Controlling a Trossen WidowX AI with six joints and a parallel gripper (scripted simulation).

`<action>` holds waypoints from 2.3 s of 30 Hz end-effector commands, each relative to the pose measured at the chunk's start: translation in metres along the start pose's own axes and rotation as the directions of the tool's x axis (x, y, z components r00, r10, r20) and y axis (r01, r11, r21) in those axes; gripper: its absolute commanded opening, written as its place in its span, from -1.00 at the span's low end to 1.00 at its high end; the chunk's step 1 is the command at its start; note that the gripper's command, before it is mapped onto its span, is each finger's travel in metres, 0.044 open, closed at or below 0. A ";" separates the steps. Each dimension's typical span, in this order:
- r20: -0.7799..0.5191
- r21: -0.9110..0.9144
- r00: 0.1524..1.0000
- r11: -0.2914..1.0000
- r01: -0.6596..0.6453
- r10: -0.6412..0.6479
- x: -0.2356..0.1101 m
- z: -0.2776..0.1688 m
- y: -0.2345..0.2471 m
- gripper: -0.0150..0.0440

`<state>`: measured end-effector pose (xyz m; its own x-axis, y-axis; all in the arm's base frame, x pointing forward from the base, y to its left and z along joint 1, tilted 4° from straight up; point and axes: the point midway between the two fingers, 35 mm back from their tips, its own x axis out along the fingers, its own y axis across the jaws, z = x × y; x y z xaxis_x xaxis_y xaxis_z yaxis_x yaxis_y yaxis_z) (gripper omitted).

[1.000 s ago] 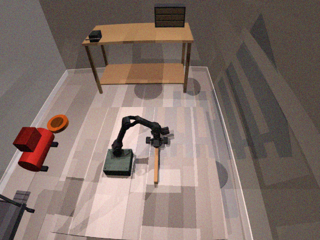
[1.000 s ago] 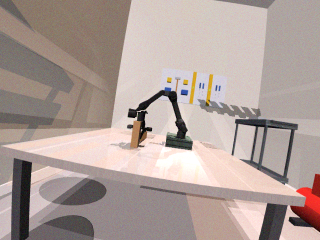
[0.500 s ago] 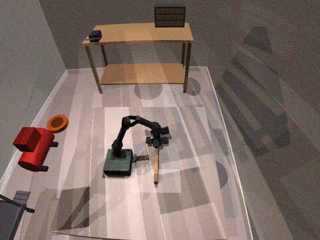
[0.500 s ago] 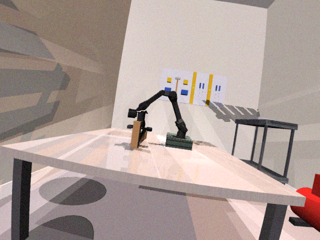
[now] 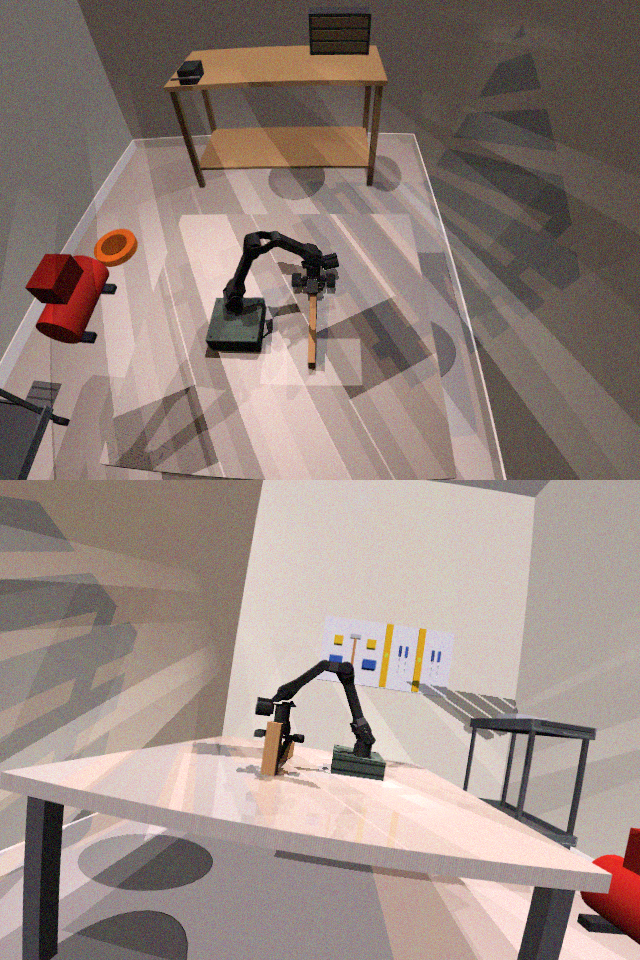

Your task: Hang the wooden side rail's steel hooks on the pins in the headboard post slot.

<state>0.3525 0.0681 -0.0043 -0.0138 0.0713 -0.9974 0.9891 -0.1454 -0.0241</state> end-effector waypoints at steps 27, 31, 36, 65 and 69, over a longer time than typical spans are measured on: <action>-0.004 0.003 1.000 1.000 -0.013 0.013 0.002 -0.002 0.004 -0.49; -0.004 0.003 1.000 1.000 -0.013 0.013 0.002 -0.002 0.004 -0.49; -0.004 0.003 1.000 1.000 -0.013 0.013 0.003 -0.002 0.004 -0.49; -0.004 0.003 1.000 1.000 -0.013 0.013 0.008 -0.002 0.004 -0.49; -0.004 0.003 1.000 1.000 -0.013 0.013 0.009 -0.002 0.004 -0.49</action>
<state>0.3557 0.0690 -0.0129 -0.0053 0.0691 -0.9976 0.9878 -0.1548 -0.0160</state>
